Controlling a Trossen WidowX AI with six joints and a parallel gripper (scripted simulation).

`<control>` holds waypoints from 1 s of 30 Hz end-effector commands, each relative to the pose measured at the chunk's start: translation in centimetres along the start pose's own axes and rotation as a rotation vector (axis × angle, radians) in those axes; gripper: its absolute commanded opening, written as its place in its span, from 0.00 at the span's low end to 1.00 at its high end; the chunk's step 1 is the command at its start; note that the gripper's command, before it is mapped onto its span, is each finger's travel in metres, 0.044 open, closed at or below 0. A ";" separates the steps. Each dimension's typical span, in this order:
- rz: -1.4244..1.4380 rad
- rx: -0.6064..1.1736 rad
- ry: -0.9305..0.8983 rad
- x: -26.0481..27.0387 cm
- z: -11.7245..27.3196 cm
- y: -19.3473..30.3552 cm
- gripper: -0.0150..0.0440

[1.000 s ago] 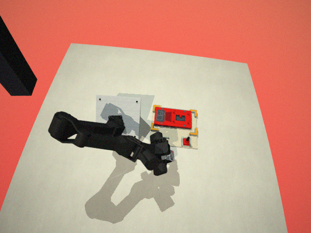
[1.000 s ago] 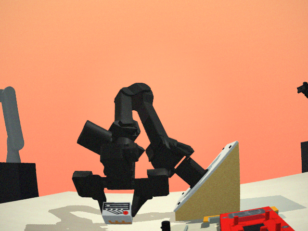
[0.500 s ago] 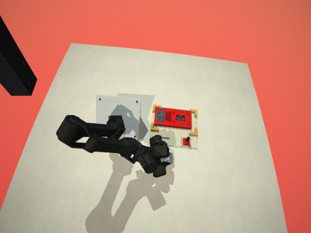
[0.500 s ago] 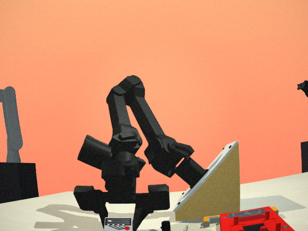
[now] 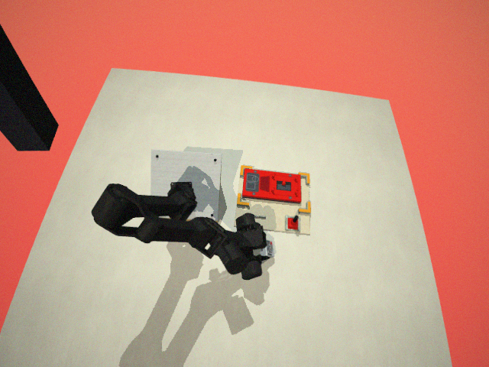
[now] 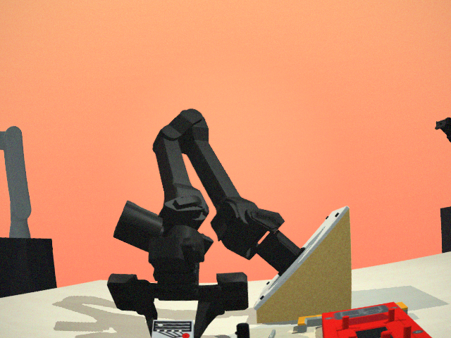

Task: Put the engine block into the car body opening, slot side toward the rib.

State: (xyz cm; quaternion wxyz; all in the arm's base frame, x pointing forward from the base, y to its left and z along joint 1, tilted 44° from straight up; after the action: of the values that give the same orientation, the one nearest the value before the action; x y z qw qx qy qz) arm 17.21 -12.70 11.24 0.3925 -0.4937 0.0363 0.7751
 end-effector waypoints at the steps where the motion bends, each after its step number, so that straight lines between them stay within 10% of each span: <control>1: -0.001 0.001 -0.001 0.0 0.0 0.0 0.74; 7: -0.001 0.001 -0.001 0.0 0.0 0.0 1.00; 30: -0.002 0.018 -0.009 -0.3 4.5 -0.7 1.00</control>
State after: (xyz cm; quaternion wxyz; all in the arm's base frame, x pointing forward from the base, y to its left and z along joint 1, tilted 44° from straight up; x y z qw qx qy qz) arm 14.65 -10.54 13.84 0.3948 -0.4880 0.0398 0.7774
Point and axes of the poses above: the point midway between the two fingers, 35 mm back from their tips, its own z axis back along the fingers, its own x axis across the jaws, y = z × x, the point moved 8 cm from there along z, back along the fingers, and after that the axes turned 13 degrees about z, right-handed, at the moved point
